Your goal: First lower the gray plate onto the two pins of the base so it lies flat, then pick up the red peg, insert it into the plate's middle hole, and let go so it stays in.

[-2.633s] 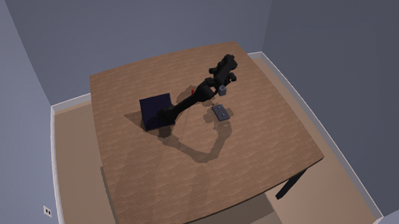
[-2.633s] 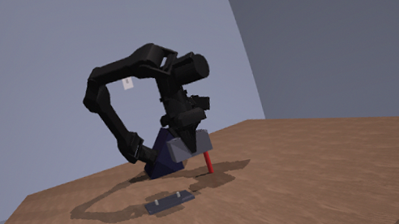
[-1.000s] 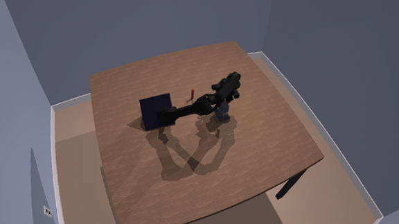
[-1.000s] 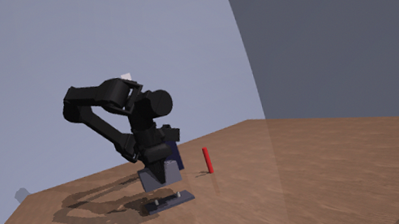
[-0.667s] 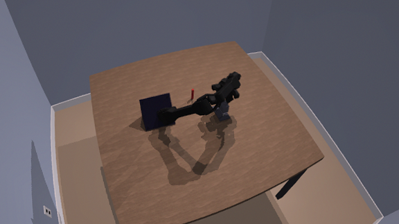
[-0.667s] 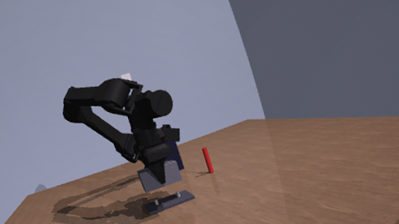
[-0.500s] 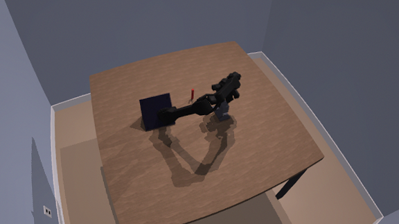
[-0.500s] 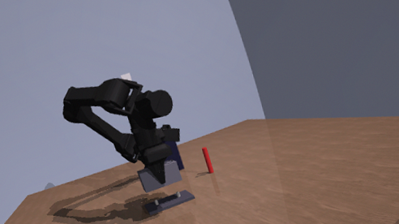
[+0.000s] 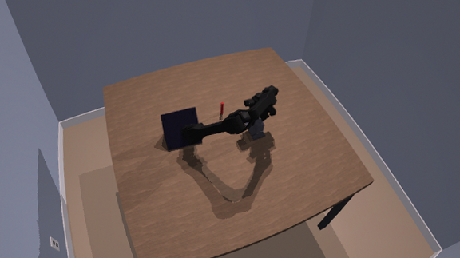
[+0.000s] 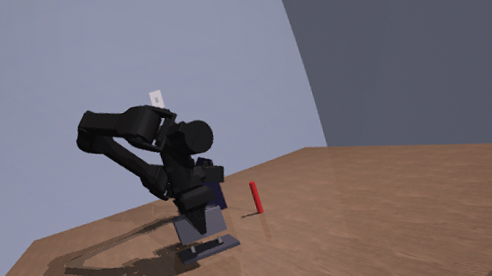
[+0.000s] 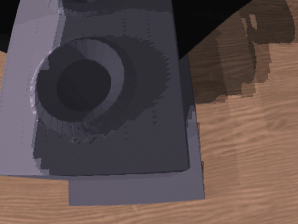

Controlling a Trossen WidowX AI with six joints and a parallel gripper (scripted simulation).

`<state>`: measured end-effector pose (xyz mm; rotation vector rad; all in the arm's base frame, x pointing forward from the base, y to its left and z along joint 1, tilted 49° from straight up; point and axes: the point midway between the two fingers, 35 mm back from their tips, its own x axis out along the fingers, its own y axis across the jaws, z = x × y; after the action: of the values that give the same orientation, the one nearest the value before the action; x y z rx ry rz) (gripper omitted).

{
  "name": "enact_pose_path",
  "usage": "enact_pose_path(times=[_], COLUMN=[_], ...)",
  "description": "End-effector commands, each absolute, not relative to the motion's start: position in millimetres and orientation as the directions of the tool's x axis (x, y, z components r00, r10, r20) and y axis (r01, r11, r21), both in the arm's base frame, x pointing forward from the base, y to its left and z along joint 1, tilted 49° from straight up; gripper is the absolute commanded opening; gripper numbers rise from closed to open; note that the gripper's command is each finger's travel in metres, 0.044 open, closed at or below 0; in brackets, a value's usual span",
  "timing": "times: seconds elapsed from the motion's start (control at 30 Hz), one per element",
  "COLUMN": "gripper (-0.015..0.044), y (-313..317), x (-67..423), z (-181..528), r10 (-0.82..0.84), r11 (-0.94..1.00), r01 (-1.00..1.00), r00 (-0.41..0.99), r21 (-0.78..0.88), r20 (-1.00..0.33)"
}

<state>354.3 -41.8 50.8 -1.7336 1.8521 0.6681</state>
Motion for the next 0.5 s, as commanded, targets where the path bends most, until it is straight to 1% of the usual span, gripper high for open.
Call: enact_pose_path(times=[0.0,0.47], gripper=[0.0000,0.0000], y=[-46.5,-56.7], x=[352.4,352.7], z=[46.8,38.3], r10=[-0.749,-0.746], r11=[0.060,0.064], r01=[-0.998,-0.998], r00=[-0.055,-0.055], r21=[0.016,0.011], r20=[-0.660,-0.663])
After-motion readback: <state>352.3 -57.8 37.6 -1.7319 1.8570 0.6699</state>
